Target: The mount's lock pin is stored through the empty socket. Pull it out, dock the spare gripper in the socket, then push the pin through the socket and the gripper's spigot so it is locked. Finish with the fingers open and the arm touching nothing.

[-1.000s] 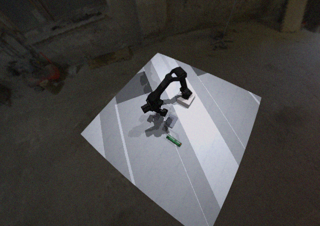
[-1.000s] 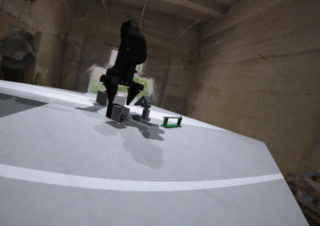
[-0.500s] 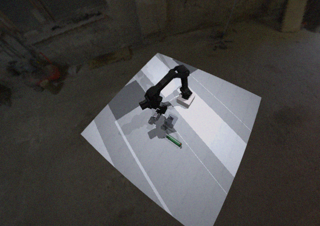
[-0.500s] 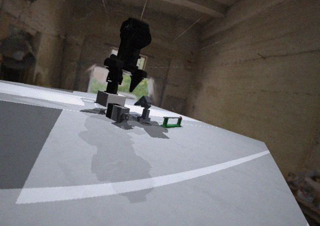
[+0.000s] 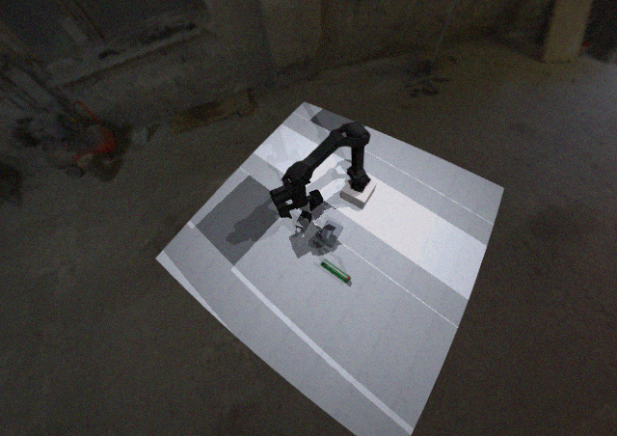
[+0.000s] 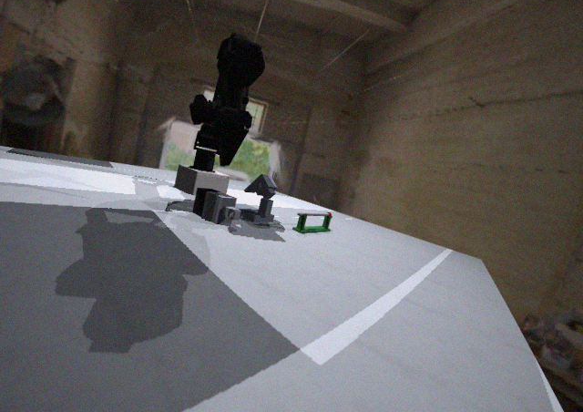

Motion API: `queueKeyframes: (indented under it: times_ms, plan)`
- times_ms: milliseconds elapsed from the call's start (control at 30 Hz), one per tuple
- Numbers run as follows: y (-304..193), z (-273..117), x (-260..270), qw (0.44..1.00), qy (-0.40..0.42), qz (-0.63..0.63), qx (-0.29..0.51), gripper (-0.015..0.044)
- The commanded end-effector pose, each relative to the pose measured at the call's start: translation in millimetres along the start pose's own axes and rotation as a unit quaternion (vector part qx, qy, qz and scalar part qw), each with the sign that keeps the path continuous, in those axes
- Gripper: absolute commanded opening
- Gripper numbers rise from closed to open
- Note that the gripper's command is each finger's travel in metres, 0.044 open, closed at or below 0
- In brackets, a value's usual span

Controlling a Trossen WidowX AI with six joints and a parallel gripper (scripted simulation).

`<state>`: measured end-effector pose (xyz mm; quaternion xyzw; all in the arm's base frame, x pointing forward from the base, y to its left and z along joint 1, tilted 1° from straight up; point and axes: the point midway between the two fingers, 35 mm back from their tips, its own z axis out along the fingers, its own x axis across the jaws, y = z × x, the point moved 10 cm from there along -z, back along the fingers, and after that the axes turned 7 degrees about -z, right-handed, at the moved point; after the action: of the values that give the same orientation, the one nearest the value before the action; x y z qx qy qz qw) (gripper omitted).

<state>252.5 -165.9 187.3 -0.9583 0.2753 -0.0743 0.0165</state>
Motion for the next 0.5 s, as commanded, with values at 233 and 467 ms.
queueKeyframes:
  times_ms: [233,467]
  plan:
    - [10.4,-11.1,-18.3,0.807,0.115,-0.579,-0.006,0.044]
    - [13.6,-14.2,-24.8,0.663,0.147,-0.733,-0.043,0.044]
